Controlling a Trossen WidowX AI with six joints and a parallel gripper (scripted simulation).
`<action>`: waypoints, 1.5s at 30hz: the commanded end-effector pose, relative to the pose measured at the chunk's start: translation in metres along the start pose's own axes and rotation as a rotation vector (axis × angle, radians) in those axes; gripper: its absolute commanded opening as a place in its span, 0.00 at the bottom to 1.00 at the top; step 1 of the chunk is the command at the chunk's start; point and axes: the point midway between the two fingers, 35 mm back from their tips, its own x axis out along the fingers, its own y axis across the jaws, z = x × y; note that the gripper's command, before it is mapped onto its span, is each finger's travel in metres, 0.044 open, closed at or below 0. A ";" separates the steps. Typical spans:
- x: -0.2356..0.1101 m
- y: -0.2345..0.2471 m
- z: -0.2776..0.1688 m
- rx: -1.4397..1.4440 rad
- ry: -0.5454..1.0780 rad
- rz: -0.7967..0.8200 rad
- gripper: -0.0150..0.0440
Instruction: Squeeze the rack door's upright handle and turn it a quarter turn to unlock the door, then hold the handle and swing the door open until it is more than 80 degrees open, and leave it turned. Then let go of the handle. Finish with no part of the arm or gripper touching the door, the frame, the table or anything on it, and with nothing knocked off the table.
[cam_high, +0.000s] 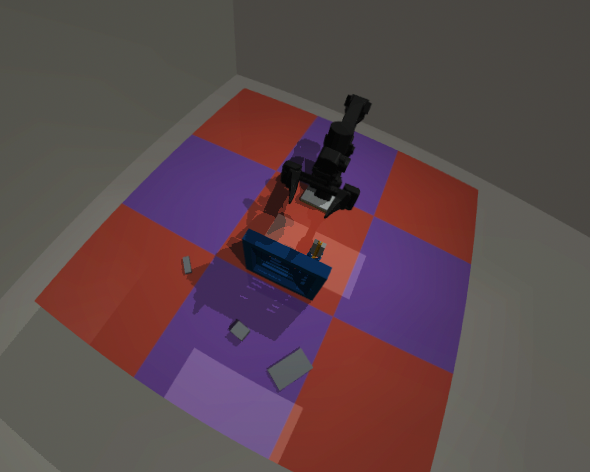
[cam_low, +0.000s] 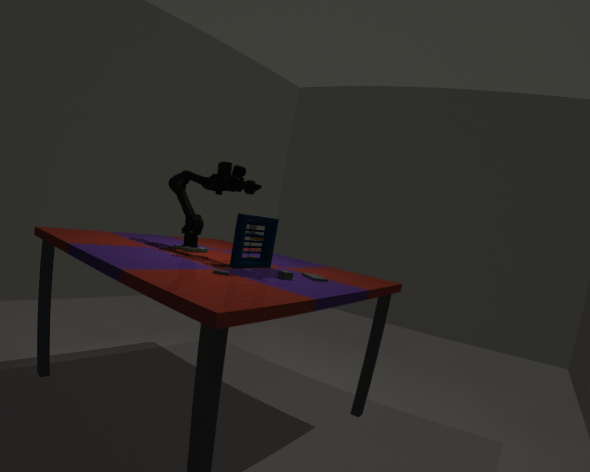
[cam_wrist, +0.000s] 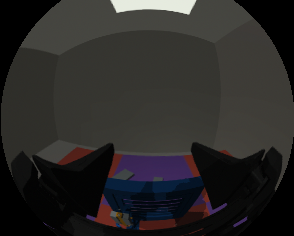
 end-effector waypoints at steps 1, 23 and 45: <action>0.000 0.000 0.000 0.001 0.003 0.000 0.89; 0.038 0.019 -0.033 0.052 0.454 0.031 0.73; 0.041 0.039 -0.066 0.066 0.920 0.025 0.73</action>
